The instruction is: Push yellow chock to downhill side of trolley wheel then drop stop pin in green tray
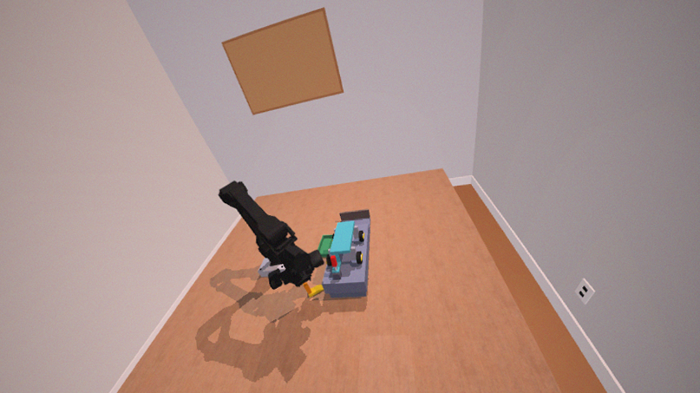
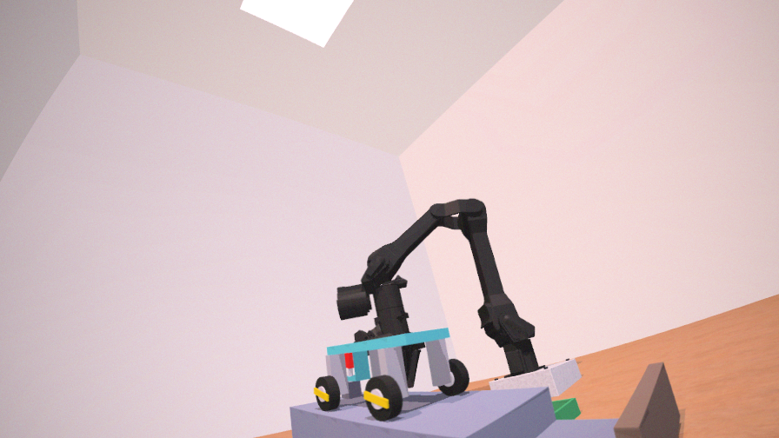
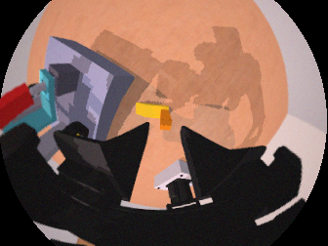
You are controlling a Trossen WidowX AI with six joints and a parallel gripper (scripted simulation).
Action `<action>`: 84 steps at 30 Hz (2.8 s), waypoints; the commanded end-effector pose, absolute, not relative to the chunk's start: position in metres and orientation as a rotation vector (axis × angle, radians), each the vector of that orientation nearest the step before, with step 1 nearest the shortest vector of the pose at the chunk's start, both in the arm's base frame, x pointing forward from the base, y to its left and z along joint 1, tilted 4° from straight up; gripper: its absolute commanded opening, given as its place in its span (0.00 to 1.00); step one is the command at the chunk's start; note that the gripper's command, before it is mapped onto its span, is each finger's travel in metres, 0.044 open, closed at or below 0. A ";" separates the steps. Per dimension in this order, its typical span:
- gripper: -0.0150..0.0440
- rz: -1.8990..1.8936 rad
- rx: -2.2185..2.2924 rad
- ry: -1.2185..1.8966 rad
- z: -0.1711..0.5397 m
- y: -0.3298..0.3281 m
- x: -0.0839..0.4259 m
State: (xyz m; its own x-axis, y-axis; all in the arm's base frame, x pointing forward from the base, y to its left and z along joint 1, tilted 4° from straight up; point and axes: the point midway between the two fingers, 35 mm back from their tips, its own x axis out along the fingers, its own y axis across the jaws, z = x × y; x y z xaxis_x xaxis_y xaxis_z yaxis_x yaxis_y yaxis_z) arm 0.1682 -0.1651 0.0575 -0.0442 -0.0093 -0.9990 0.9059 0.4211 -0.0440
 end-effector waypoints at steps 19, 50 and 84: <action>0.58 -0.916 0.859 1.422 0.030 -0.165 0.165; 0.25 -0.917 0.865 1.419 0.013 -0.165 0.165; 0.25 -0.916 0.860 1.423 0.113 -0.159 0.166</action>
